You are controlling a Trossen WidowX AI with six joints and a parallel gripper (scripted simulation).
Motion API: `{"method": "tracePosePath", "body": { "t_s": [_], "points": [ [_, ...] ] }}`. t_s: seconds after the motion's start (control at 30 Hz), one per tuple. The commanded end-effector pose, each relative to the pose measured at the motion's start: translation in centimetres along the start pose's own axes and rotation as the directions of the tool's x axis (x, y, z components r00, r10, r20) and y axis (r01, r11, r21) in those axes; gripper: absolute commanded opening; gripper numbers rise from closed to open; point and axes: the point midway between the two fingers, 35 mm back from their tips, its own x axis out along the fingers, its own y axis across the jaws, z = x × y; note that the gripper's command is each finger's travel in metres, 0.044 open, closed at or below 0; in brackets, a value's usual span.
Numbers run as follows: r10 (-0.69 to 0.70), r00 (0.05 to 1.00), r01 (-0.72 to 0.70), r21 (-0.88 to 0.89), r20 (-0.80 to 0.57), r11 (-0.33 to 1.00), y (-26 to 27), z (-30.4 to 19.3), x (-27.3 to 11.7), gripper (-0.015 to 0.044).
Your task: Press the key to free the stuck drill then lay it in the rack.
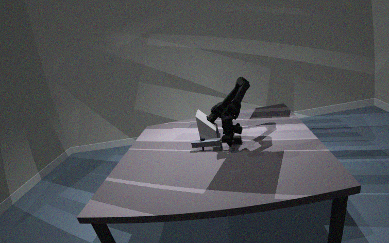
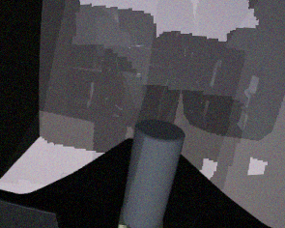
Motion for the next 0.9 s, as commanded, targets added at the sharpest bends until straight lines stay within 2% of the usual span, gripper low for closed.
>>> {"method": "tracePosePath", "body": {
  "t_s": [0.0, 0.87],
  "points": [
    [-0.002, 1.000, 0.002, 0.003, 0.001, 1.000, -0.1, 0.5, -0.1, 0.0000],
    [-0.002, 1.000, 0.002, 0.002, 0.002, 1.000, -0.1, 4.4, -0.3, 0.0000]
  ]
}}
